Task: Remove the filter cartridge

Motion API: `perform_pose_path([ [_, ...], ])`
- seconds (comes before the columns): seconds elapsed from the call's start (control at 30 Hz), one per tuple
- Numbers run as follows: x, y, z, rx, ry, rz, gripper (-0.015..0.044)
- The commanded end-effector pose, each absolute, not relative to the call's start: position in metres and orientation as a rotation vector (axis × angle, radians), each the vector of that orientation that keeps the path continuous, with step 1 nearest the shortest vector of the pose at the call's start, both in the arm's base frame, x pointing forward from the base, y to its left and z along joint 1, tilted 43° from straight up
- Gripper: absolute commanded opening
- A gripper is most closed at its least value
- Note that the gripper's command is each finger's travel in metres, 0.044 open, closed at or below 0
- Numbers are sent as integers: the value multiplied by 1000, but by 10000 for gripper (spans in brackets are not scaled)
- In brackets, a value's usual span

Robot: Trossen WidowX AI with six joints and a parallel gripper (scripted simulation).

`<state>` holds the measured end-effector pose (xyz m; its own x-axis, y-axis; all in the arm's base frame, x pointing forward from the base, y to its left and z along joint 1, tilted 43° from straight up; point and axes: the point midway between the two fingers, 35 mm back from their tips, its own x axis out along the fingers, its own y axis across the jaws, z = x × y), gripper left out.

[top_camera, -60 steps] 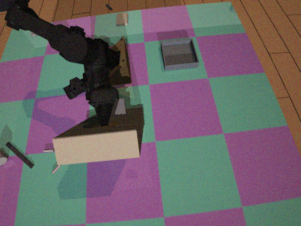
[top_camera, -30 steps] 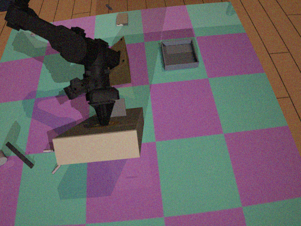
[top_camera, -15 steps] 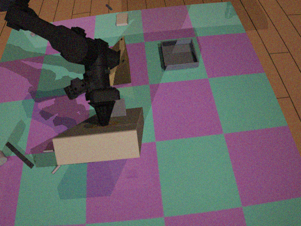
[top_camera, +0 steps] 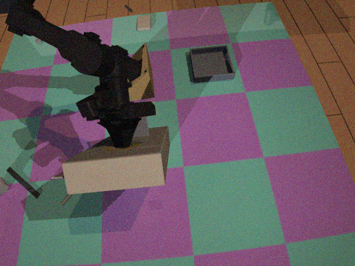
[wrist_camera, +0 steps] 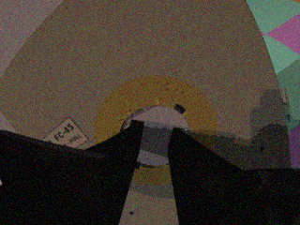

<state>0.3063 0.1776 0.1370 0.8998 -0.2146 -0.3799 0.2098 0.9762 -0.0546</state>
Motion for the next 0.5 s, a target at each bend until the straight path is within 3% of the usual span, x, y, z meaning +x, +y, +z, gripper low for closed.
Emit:
perform_pose_path([
  [0.0, 314, 175, 133, -166, 426, -191, 0],
  [0.47, 313, 176, 133, -646, 467, -84, 0],
])
